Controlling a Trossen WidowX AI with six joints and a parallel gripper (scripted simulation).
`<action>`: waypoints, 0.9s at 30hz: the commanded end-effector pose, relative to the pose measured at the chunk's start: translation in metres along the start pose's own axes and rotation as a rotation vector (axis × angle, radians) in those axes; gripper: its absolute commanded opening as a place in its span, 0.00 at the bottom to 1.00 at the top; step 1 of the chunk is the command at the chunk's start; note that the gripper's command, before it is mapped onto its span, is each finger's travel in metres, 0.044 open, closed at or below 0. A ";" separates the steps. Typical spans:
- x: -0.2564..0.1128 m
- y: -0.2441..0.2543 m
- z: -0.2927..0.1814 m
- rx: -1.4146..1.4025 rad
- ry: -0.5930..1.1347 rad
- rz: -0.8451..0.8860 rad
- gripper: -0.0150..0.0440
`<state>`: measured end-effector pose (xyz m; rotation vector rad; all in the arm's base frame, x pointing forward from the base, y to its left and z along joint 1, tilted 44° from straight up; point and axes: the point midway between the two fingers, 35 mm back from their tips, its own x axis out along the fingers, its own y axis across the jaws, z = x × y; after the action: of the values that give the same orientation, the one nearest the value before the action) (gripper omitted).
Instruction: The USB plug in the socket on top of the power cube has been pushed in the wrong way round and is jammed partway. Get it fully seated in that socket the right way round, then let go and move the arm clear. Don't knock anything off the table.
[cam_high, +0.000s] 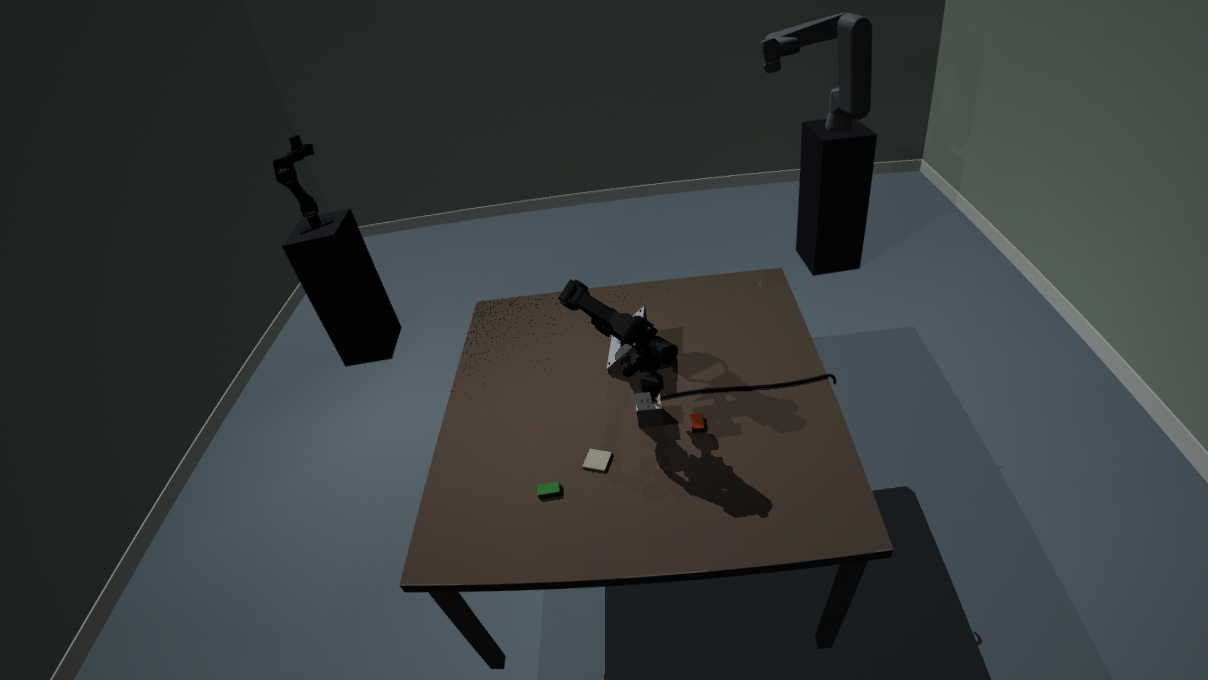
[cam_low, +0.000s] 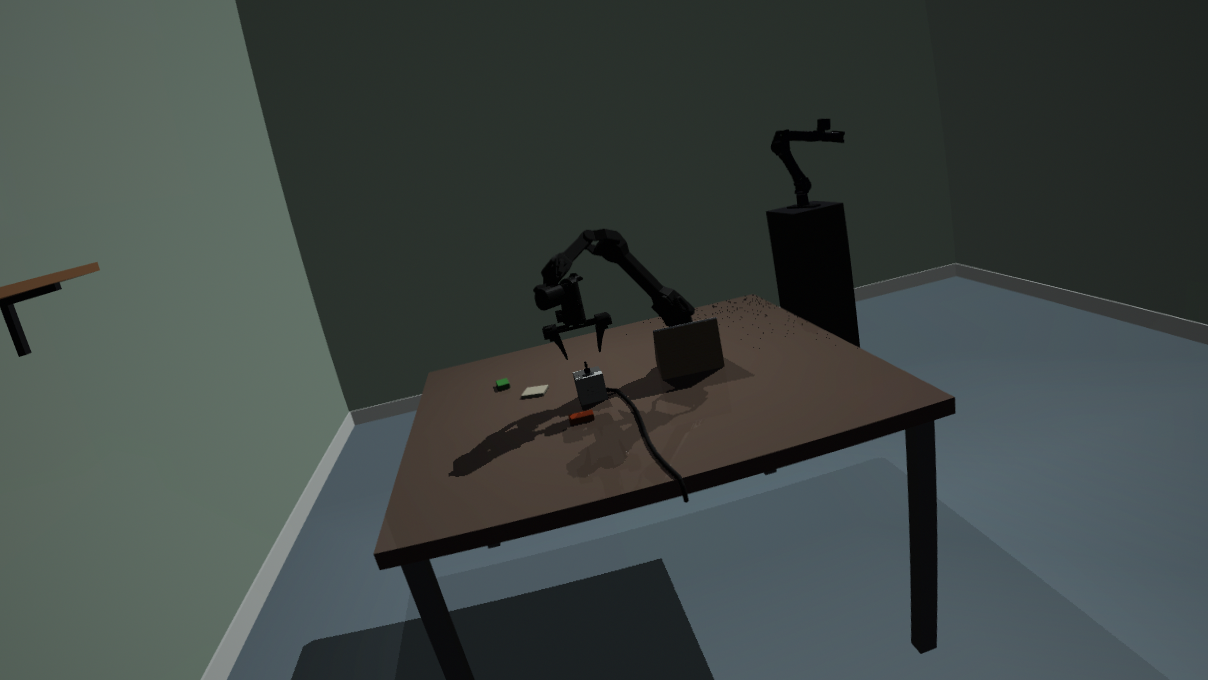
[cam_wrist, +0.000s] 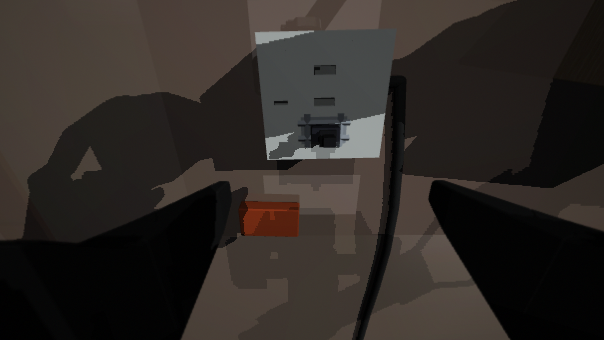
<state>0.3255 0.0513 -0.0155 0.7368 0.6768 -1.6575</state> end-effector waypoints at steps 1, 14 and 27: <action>-0.001 0.000 0.011 -0.002 -0.062 -0.003 1.00; 0.006 -0.001 0.012 -0.002 -0.063 -0.003 1.00; 0.019 -0.002 0.013 -0.002 -0.063 -0.002 1.00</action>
<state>0.3210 0.0334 -0.0188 0.6870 0.6352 -1.6765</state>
